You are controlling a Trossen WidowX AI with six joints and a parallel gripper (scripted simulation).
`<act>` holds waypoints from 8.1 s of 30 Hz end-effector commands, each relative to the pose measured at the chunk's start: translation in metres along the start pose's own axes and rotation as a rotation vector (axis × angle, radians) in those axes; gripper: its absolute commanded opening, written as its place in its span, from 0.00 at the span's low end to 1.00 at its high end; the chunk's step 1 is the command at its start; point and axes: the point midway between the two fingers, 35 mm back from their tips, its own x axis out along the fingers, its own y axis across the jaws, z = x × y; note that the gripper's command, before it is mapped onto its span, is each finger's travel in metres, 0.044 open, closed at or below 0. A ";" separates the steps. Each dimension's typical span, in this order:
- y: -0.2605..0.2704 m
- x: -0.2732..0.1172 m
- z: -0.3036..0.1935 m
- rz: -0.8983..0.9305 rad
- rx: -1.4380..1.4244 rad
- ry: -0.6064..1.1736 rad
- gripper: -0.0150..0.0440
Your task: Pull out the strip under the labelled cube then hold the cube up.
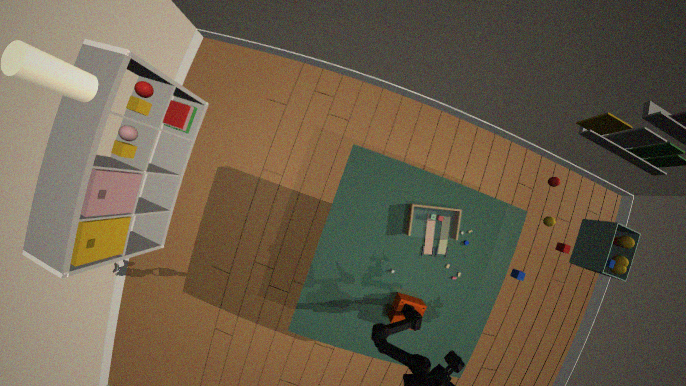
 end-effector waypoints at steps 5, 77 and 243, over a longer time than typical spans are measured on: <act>-0.032 -0.003 0.027 0.029 0.027 -0.064 0.93; -0.455 -0.033 -0.376 -0.586 -0.448 1.936 0.25; -0.488 -0.123 -0.415 -0.579 -0.423 2.007 0.25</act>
